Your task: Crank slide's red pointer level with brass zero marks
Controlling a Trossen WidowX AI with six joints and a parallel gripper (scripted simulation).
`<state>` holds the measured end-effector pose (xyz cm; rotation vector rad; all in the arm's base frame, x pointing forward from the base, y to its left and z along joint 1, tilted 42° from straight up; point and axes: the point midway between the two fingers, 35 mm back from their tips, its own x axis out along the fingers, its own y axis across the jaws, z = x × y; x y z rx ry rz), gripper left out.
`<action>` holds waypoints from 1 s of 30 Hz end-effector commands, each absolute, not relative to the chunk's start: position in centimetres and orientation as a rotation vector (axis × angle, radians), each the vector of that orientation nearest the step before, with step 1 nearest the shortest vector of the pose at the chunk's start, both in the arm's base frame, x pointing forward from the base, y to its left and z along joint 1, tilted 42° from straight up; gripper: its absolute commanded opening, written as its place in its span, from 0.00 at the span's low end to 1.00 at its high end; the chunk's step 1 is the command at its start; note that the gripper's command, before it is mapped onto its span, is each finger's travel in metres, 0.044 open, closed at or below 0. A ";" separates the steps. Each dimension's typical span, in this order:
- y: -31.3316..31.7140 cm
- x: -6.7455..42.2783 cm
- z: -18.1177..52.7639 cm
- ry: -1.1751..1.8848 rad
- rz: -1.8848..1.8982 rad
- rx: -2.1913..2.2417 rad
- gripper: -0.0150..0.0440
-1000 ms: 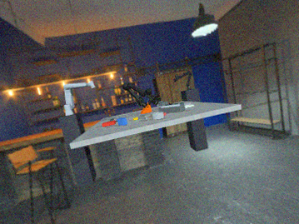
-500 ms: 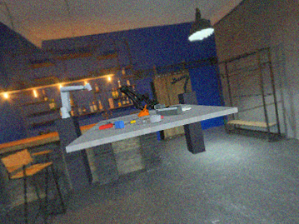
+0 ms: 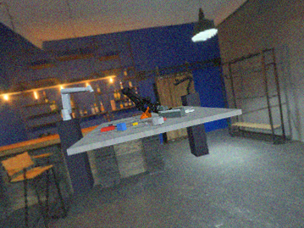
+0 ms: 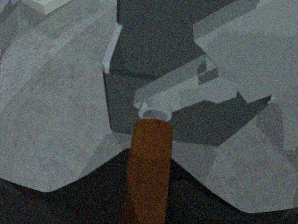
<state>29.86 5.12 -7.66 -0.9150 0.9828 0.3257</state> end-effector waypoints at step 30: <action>3.2 31.3 -7.0 0.986 0.314 -0.917 0.25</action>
